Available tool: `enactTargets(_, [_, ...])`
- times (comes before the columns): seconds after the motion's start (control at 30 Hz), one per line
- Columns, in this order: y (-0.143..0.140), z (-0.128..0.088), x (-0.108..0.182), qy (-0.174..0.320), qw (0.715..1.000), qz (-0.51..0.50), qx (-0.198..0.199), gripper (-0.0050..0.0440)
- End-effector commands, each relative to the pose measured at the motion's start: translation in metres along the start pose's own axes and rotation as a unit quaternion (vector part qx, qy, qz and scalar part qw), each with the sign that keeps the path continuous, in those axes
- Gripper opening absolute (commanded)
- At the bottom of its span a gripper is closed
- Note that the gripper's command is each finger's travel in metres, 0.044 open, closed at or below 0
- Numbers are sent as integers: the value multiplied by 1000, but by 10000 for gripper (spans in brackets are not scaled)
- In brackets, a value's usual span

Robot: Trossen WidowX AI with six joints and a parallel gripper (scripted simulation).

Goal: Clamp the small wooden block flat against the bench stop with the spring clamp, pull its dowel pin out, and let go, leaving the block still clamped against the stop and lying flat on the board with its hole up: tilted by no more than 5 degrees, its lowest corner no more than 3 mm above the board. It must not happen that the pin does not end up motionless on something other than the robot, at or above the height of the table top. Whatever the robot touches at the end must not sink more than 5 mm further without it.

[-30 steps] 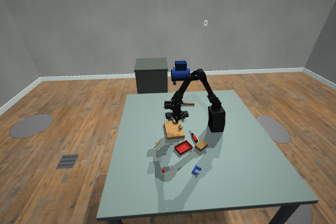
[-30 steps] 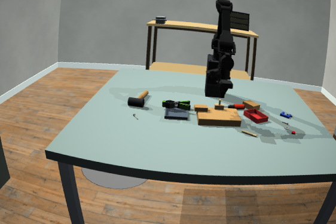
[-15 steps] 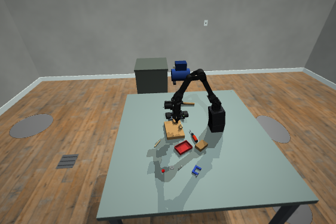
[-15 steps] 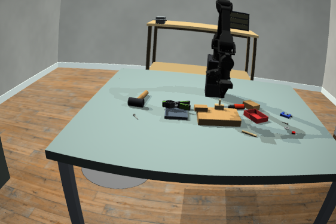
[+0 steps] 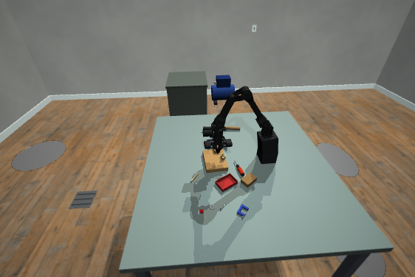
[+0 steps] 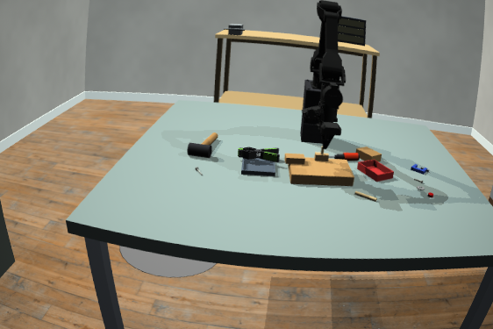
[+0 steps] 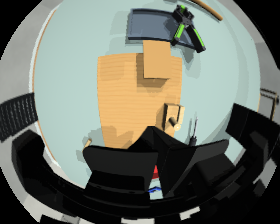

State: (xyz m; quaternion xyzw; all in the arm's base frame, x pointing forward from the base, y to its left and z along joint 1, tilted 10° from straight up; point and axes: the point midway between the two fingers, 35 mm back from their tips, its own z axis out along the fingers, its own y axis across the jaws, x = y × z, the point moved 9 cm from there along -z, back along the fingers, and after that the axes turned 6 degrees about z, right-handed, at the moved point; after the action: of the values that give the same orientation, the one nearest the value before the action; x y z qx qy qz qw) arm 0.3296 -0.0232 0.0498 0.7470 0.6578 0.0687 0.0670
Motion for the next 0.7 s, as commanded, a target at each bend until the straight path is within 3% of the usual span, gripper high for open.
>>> enactTargets(0.0, [-1, 10, 0, -1, 1000, 0, 7, 0])
enactTargets(0.67, [-2, 39, 0, -2, 1000, 0, 9, 0])
